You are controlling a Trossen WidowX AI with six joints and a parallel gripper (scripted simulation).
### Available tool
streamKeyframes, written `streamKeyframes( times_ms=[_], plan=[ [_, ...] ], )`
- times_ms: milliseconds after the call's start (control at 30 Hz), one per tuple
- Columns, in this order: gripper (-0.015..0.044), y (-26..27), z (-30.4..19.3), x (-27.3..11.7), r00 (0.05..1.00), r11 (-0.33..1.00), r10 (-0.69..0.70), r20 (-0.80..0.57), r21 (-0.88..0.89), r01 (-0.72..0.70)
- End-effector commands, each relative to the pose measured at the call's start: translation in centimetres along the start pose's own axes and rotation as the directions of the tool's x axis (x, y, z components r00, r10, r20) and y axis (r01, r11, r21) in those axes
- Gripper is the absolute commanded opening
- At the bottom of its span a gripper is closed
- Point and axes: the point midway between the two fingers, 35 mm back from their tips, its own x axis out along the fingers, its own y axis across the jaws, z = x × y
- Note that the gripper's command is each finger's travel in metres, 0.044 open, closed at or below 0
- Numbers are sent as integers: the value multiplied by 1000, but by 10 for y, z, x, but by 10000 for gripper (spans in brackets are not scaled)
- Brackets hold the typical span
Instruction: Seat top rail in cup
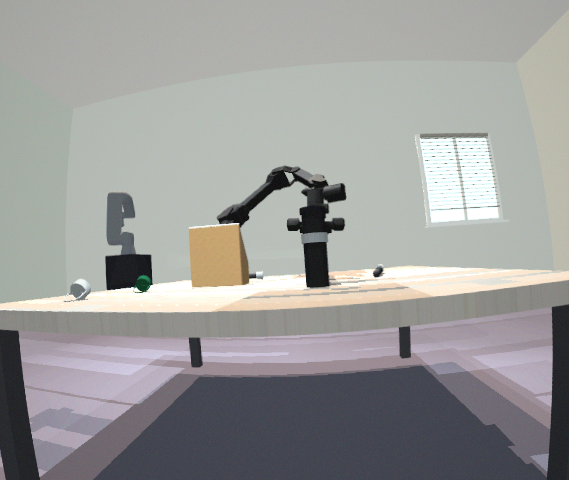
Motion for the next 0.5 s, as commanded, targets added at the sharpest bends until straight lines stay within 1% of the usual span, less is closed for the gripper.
streamKeyframes(
  times_ms=[0, 267, 467],
  plan=[
    [52, 0, 0, -1, 1000, 1000, 2, -1, 2, -2],
    [263, 0, 0, -2, 1000, 1000, 2, -1, 2, -2],
    [420, 0, -12, -21, 1000, 1000, 1, -1, 1, -1]
  ],
)
